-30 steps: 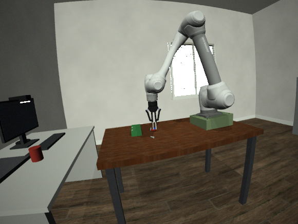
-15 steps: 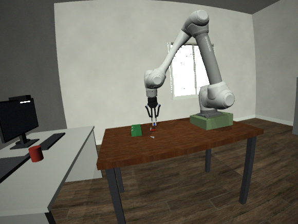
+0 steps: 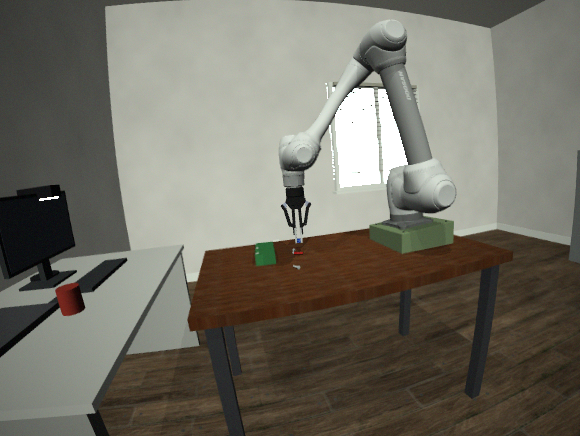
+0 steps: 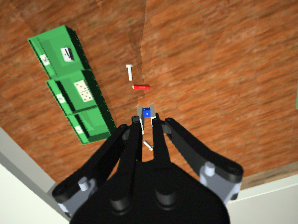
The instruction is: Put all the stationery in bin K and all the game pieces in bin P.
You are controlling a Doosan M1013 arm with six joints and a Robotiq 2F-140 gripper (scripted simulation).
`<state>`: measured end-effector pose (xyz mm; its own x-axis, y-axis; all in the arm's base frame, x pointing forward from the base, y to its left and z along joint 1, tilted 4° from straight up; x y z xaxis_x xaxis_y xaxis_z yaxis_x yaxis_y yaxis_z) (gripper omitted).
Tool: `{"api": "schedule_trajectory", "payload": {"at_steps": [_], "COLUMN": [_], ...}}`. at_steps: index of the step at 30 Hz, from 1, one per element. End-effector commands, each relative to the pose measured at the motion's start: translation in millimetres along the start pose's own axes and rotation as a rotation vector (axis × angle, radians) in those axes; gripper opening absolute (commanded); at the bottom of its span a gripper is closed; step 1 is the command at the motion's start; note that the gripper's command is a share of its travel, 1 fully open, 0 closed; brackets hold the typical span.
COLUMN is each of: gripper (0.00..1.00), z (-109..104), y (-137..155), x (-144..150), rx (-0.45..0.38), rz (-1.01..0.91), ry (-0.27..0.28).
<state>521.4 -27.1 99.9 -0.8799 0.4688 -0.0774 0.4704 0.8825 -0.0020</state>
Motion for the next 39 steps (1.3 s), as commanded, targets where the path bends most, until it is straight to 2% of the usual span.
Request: {"api": "schedule_trajectory", "payload": {"at_steps": [1, 7, 9, 13, 16, 24, 26, 29, 39], "gripper": [0.07, 0.07, 0.07, 0.07, 0.07, 0.07, 0.07, 0.07, 0.07], "z": [-0.2, -0.2, -0.2, -0.2, -0.2, -0.2, -0.2, -0.2, -0.2], "y": [-1.7, -5.6, -5.6, -8.2, -10.1, -15.3, -15.3, -17.2, -17.2], "x": [-17.2, -53.0, -53.0, -76.8, -94.7, -142.4, -142.4, -160.3, -160.2], "rx": [0.0, 0.0, 0.0, 0.0, 0.0, 0.0, 0.0, 0.0, 0.0], "rz": [0.0, 0.0, 0.0, 0.0, -0.129, -0.129, -0.129, -0.129, -0.129], "ry": [0.0, 0.0, 0.0, 0.0, 0.0, 0.0, 0.0, 0.0, 0.0]}}
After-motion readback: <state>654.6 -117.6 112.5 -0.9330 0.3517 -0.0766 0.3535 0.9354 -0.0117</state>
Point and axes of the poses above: the point where the finger pads meet when closed, its own z axis out along the fingers, its own x axis across the jaws, y = z × x, the point moved 5 cm from there along -z, back along the fingers, and after that the axes turned 14 degrees about z, right-handed, at the moved point
